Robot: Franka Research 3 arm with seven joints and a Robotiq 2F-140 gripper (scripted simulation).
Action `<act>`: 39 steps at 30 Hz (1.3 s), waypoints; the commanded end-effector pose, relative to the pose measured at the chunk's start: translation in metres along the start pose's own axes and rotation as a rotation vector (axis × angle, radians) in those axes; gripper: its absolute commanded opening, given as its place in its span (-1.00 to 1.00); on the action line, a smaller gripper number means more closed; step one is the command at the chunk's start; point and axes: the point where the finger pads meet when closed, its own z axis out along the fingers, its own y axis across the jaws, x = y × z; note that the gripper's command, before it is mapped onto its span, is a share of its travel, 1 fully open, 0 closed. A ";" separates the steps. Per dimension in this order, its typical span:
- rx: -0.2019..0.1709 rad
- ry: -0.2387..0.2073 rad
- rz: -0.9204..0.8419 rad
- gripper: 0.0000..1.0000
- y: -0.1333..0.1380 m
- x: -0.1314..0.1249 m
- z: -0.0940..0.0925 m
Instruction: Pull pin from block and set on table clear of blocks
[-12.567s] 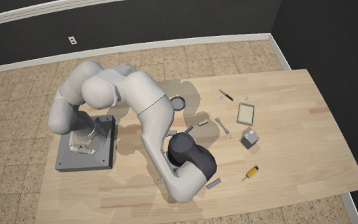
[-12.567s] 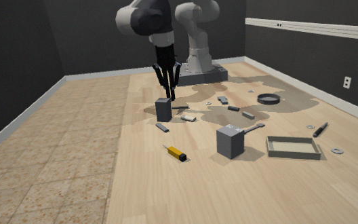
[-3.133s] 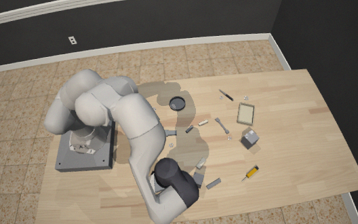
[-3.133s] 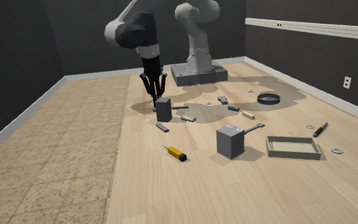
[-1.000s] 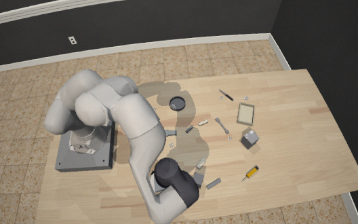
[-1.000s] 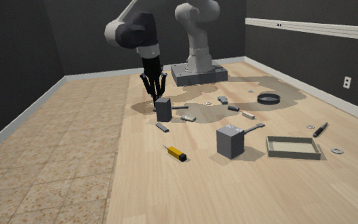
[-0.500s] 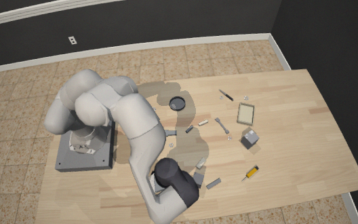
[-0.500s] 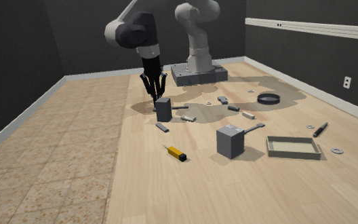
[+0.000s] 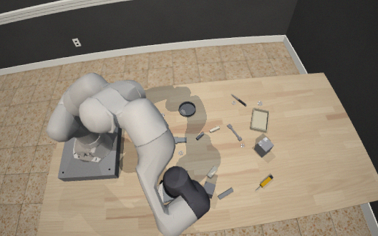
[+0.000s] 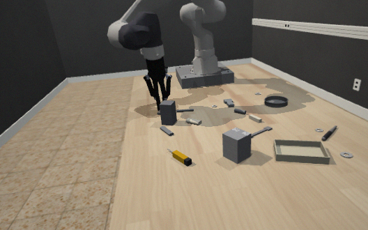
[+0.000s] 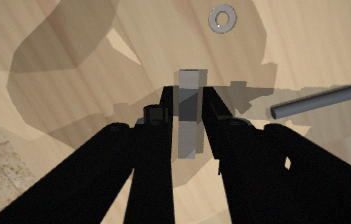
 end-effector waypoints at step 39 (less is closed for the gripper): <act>-0.011 0.003 -0.001 -0.40 0.007 0.002 -0.019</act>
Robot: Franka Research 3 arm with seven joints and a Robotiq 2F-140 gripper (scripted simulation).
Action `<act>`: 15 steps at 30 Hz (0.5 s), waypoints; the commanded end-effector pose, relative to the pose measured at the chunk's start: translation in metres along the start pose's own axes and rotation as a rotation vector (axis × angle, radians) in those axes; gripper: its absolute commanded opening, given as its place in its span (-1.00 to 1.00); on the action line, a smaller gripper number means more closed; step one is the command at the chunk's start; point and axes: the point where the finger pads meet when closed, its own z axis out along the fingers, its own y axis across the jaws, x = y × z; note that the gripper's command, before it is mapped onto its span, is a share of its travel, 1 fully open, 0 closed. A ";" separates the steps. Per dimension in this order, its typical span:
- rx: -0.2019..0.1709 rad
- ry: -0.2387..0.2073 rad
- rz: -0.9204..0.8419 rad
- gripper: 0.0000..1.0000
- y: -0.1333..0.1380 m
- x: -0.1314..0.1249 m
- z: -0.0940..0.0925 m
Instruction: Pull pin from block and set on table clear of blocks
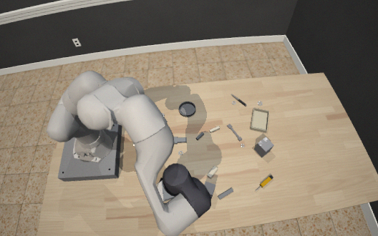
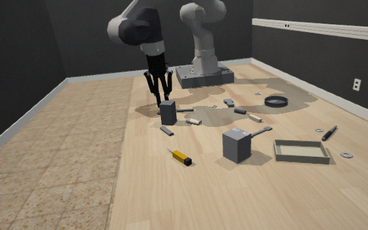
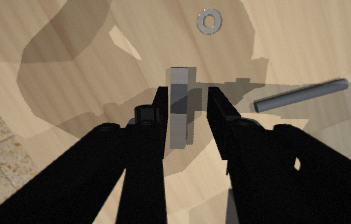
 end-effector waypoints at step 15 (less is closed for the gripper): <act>-0.010 0.007 -0.002 -0.40 0.007 0.005 -0.025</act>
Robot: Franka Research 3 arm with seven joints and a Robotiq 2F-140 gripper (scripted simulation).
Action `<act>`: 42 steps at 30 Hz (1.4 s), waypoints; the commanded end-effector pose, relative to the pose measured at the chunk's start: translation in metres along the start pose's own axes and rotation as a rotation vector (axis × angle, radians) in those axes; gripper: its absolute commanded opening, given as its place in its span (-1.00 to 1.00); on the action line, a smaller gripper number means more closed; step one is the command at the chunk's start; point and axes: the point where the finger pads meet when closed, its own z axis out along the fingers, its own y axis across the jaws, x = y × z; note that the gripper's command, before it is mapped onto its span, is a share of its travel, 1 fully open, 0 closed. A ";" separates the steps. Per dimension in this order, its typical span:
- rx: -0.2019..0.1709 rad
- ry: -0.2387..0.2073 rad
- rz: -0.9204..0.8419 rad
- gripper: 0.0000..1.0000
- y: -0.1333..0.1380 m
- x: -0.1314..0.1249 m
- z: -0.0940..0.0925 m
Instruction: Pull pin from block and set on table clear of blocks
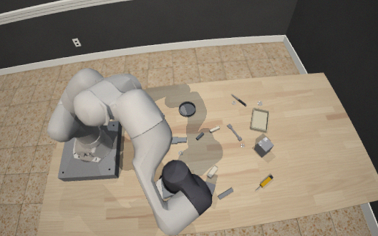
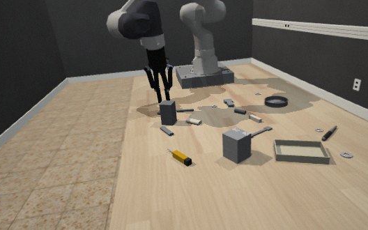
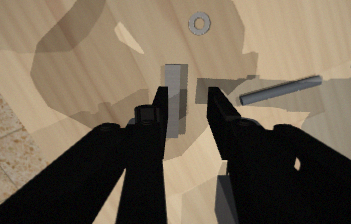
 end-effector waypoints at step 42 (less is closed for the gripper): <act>0.012 0.005 0.019 -0.40 -0.009 0.006 -0.035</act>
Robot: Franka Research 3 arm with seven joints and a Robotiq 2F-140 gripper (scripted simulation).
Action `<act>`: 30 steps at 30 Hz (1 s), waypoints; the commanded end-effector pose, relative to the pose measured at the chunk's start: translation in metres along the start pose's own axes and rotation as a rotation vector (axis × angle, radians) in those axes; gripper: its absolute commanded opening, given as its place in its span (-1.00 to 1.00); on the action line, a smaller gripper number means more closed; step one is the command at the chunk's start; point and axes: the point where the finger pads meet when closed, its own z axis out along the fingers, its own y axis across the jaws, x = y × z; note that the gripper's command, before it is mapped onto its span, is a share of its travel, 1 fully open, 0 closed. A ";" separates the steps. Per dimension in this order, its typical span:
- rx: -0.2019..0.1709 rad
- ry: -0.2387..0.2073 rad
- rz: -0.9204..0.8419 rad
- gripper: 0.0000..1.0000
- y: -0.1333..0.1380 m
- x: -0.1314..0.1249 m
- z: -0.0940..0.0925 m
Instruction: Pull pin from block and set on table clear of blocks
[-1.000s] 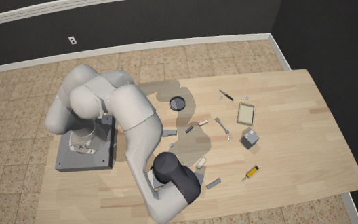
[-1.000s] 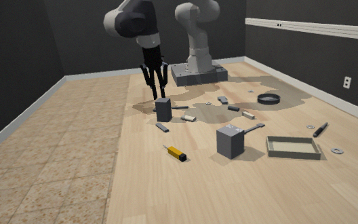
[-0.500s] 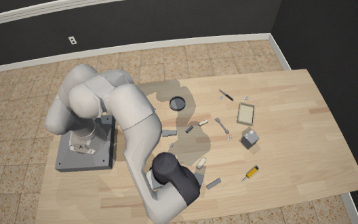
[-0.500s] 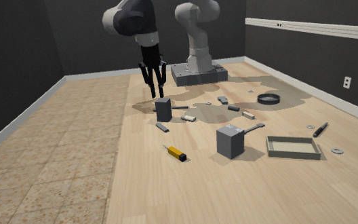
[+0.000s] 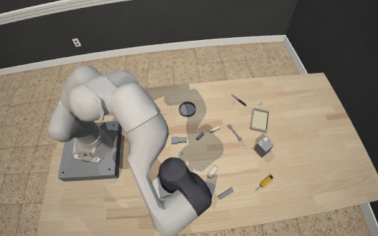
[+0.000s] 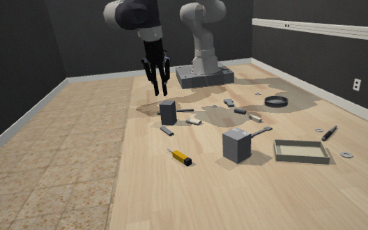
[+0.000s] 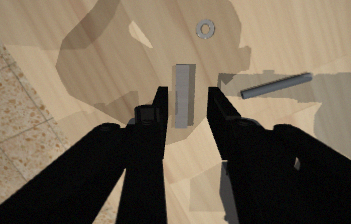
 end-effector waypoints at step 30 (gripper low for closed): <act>0.002 0.008 0.008 -0.40 -0.001 0.006 -0.044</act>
